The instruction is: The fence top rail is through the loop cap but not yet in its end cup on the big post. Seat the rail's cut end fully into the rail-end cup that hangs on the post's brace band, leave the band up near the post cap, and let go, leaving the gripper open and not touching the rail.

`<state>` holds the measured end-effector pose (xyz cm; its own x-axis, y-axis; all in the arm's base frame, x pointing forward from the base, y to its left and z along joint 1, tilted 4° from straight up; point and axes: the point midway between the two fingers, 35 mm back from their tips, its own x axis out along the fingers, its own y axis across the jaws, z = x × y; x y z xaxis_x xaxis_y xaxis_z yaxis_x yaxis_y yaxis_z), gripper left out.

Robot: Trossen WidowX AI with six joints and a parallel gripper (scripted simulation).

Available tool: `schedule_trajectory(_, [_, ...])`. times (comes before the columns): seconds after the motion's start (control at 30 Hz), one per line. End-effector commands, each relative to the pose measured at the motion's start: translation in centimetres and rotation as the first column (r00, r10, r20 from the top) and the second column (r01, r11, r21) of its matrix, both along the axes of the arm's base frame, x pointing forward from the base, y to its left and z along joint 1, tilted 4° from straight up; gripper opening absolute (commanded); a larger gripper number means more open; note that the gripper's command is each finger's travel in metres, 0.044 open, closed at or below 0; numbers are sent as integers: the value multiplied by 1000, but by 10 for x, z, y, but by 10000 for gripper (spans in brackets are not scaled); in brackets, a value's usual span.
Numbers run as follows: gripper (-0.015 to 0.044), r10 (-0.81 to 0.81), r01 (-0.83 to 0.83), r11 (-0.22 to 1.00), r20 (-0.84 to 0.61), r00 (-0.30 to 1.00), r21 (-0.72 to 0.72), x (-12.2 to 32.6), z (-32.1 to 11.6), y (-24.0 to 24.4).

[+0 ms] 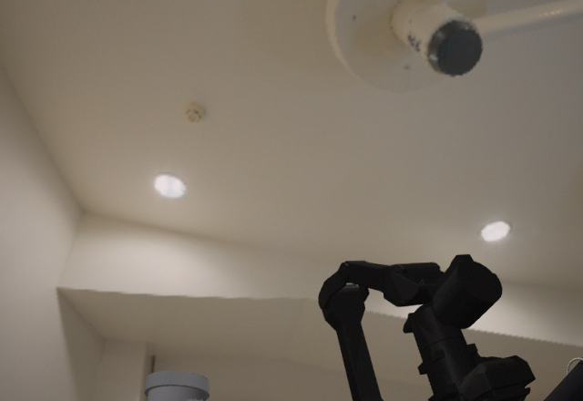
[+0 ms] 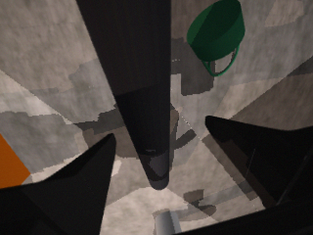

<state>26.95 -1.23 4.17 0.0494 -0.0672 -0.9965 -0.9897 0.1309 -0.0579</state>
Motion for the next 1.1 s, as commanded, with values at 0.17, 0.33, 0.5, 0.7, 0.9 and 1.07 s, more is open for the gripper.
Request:
schedule_trajectory(0.17, [440,5,-5,1000,-5,1000,4,-1,-16,0])
schedule_trajectory(0.33, [440,5,-5,1000,-5,1000,4,-2,-22,-1])
schedule_trajectory(0.5, [309,5,-5,1000,-5,1000,4,-1,-22,-1])
schedule_trajectory(0.7, [210,5,-5,1000,-5,1000,4,-1,-22,-1])
schedule_trajectory(0.9, [170,5,-5,1000,-5,1000,4,-1,-22,-1])
schedule_trajectory(1.07, [137,5,-5,1000,-5,1000,4,-1,-22,-1])
